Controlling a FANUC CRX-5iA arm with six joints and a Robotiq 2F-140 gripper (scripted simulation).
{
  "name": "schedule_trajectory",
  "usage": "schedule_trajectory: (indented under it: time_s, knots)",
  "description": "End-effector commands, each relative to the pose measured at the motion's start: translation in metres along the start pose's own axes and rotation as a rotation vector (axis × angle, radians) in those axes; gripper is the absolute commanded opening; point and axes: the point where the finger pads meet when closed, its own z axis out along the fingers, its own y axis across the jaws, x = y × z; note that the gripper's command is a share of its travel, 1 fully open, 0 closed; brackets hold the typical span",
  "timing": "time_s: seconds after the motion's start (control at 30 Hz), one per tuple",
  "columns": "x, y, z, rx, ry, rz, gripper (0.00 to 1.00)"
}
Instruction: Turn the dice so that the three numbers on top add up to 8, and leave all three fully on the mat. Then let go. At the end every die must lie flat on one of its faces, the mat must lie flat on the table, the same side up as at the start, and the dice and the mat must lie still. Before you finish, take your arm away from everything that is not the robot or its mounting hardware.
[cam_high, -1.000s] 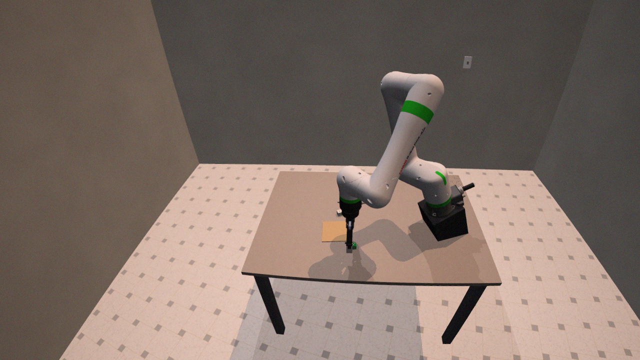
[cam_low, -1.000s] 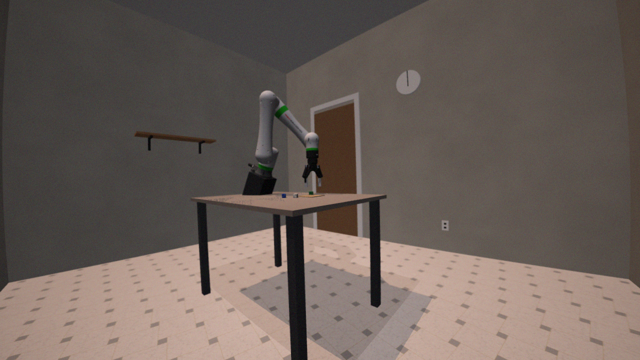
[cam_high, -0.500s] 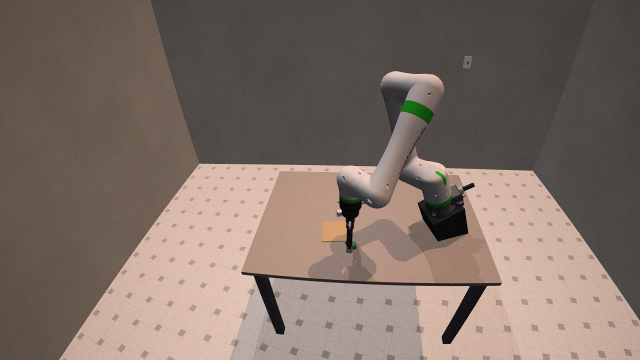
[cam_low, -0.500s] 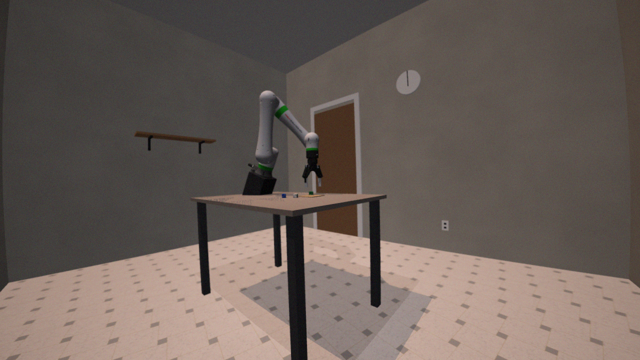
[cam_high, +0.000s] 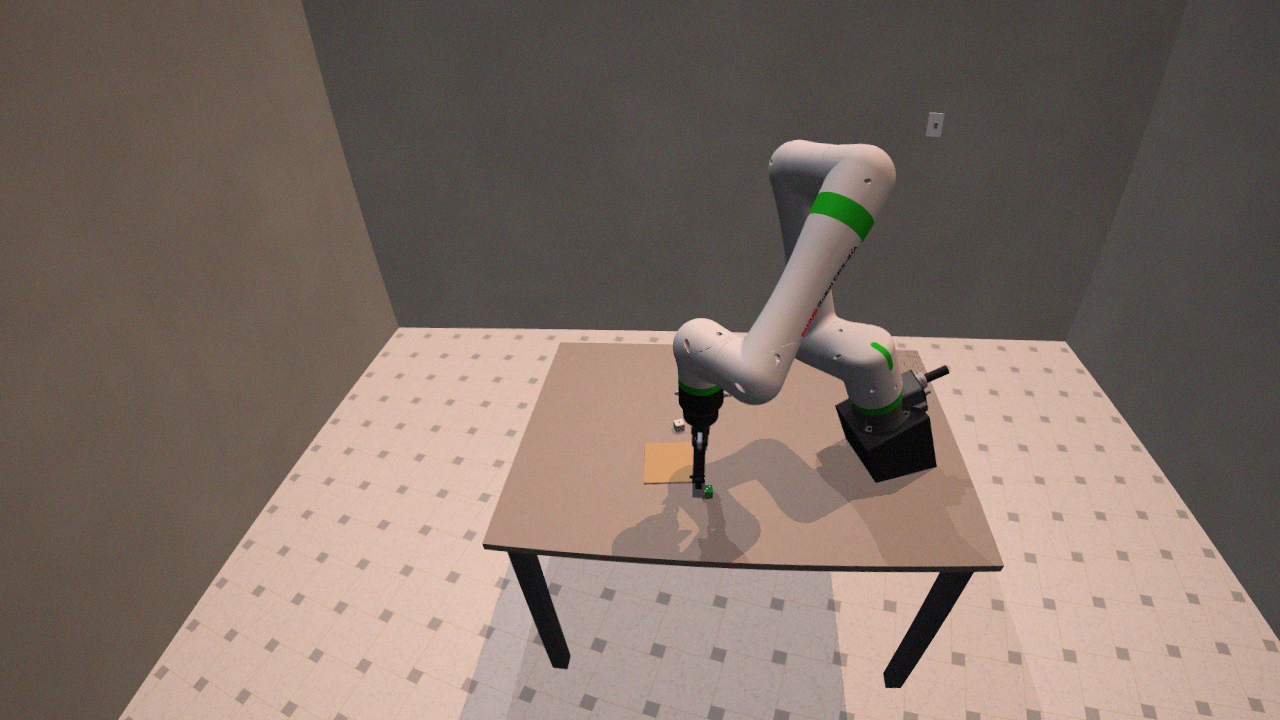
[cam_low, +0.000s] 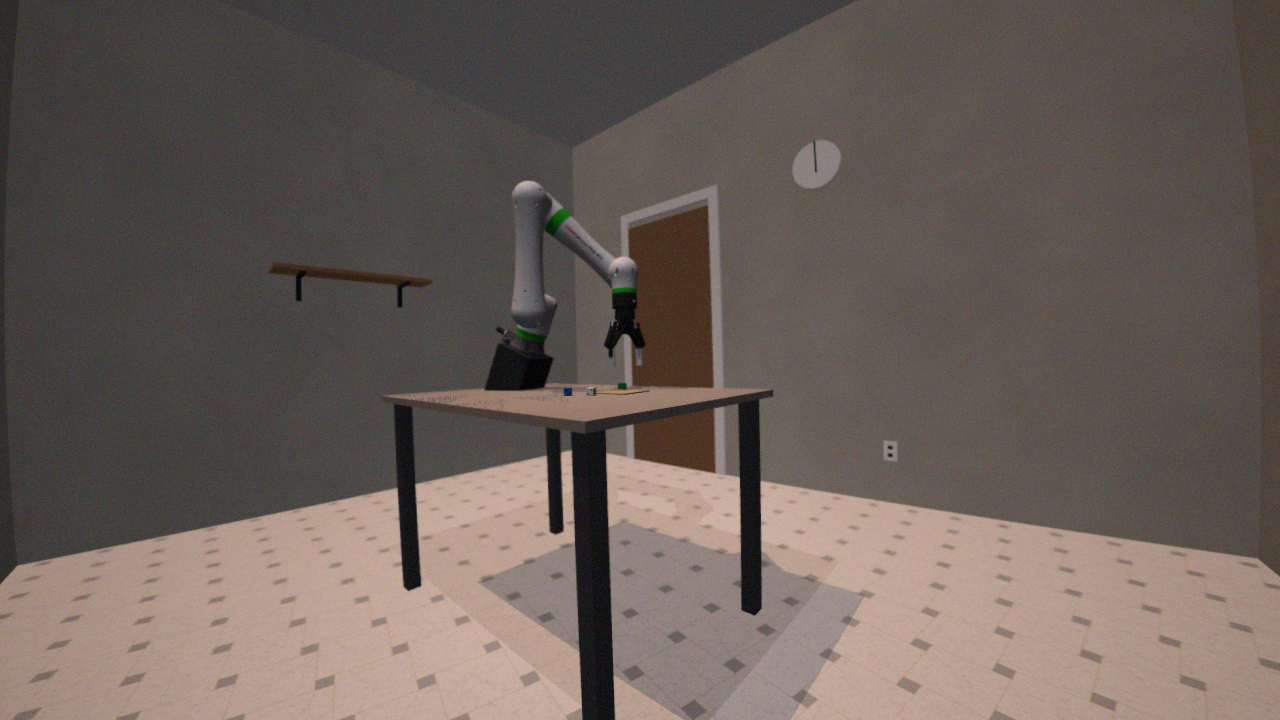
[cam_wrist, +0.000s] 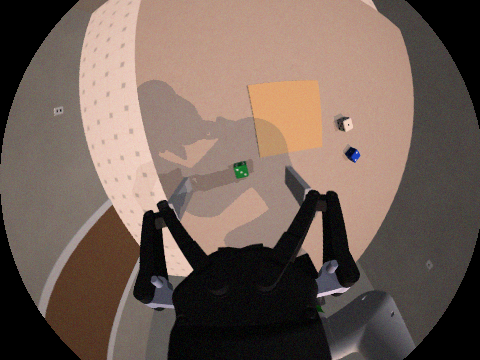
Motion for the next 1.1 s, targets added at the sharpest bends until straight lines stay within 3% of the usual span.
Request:
schedule_trajectory:
  time_s: [0.0,0.17,0.8,1.07]
  knots:
    - [0.000,0.000,-0.027,0.000,0.000,0.000,1.00]
    - [0.000,0.000,-0.054,0.000,0.000,0.000,1.00]
    - [0.004,0.009,-0.059,-0.004,-0.006,0.052,1.00]
    - [0.028,0.070,-0.052,-0.020,-0.028,0.377,1.00]
